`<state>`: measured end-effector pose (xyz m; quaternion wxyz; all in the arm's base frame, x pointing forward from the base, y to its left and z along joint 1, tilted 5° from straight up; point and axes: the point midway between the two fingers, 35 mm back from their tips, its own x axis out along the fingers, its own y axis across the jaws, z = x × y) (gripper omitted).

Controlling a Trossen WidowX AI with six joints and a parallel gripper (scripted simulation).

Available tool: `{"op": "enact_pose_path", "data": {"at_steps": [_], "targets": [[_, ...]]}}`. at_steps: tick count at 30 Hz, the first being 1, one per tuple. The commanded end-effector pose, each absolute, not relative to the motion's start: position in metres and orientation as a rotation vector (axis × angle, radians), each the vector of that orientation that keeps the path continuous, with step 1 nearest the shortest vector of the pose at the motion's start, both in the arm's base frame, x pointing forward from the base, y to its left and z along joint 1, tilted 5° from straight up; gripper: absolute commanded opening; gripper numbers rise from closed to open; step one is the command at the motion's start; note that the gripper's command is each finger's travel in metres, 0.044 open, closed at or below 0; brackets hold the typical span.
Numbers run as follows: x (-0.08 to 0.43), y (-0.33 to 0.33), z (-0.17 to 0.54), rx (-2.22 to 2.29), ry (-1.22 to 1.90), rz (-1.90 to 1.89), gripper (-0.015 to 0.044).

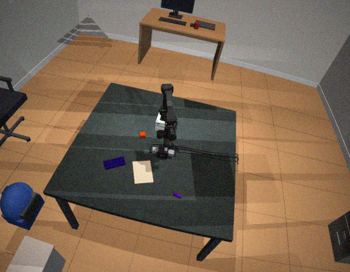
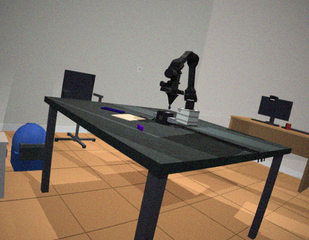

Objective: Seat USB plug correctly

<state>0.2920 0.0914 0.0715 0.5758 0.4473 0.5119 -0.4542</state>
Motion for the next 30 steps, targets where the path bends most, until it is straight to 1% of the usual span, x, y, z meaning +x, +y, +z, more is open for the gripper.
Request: {"op": "enact_pose_path", "data": {"at_steps": [1,30], "targets": [[0.2925,0.0906,0.0707,1.054,1.189,-1.072,0.0000],[0.2933,0.0888,0.0673,1.073,1.172,-1.096,0.0000]]}}
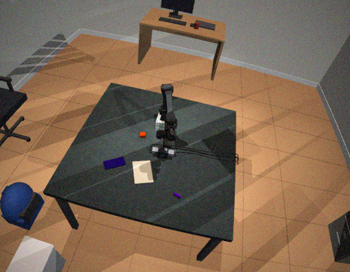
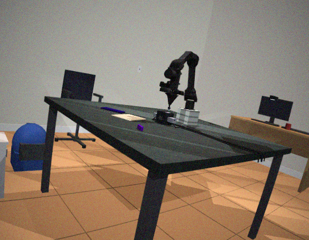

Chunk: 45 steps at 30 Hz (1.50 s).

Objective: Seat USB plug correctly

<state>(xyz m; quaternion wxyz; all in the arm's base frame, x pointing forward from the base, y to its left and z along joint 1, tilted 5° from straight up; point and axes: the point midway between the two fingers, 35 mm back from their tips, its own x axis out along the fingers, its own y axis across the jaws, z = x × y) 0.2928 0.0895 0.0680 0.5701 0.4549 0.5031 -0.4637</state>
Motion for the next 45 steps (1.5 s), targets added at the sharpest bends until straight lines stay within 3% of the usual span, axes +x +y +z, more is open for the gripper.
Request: {"op": "enact_pose_path", "data": {"at_steps": [1,45], "targets": [[0.2933,0.0887,0.0672,1.074,1.171,-1.097,0.0000],[0.2941,0.0868,0.0621,1.094,1.154,-1.121,0.0000]]}}
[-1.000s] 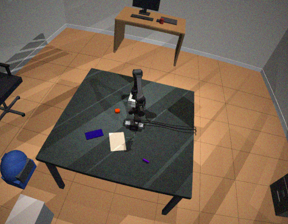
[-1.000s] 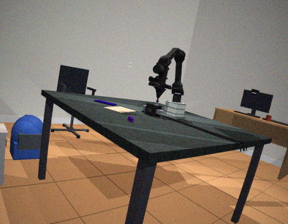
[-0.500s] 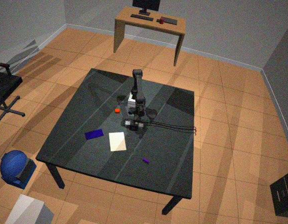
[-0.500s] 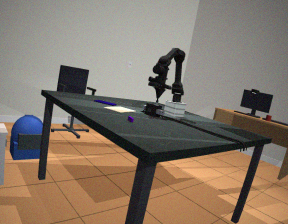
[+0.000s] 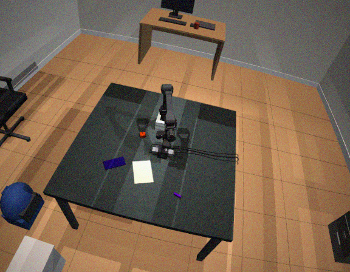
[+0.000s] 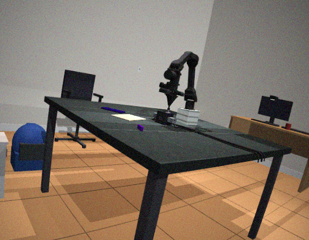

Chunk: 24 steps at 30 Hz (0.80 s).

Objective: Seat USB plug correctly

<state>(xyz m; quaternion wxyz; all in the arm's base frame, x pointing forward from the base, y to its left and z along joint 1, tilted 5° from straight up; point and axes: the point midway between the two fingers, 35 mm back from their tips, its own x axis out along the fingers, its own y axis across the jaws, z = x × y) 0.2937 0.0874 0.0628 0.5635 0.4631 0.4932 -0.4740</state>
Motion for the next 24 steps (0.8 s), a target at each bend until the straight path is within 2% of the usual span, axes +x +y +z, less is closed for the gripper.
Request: {"op": "enact_pose_path", "data": {"at_steps": [1,24], "targets": [[0.2941,0.0868,0.0620,1.094,1.154,-1.121,0.0000],[0.2943,0.0866,0.0592,1.094,1.154,-1.121,0.0000]]}}
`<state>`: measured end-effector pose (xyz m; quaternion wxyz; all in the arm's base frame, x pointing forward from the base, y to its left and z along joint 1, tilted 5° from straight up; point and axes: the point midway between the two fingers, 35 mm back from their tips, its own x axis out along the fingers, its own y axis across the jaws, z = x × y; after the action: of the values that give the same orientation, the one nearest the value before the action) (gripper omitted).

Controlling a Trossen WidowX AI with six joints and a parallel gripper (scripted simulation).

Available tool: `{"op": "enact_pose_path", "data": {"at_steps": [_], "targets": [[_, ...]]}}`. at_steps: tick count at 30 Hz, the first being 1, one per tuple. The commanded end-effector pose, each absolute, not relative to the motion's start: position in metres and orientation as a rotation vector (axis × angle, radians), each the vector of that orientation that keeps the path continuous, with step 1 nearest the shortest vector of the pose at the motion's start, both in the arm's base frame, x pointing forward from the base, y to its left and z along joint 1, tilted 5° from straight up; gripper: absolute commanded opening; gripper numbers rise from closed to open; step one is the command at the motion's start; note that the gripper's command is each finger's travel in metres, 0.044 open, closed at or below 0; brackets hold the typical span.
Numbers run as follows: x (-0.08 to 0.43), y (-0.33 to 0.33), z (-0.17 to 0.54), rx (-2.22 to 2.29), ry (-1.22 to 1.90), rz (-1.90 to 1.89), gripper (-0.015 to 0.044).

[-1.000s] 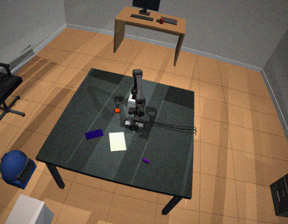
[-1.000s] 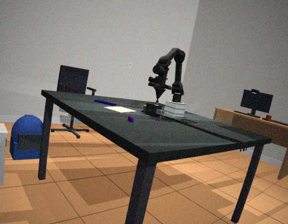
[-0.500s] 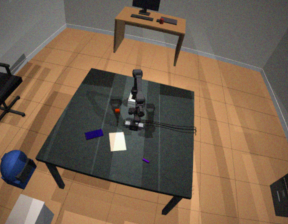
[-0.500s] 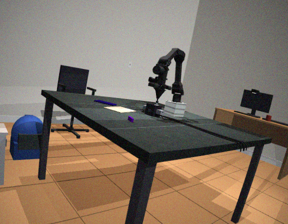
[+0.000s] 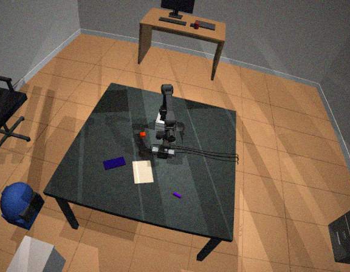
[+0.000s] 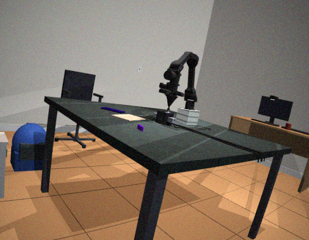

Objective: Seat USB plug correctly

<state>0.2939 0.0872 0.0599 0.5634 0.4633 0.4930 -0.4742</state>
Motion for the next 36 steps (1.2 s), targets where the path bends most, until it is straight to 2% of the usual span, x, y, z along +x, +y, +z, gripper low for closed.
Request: {"op": "enact_pose_path", "data": {"at_steps": [1,36], "targets": [[0.2943,0.0866,0.0591,1.094,1.154,-1.121,0.0000],[0.2945,0.0863,0.0549,1.094,1.154,-1.121,0.0000]]}}
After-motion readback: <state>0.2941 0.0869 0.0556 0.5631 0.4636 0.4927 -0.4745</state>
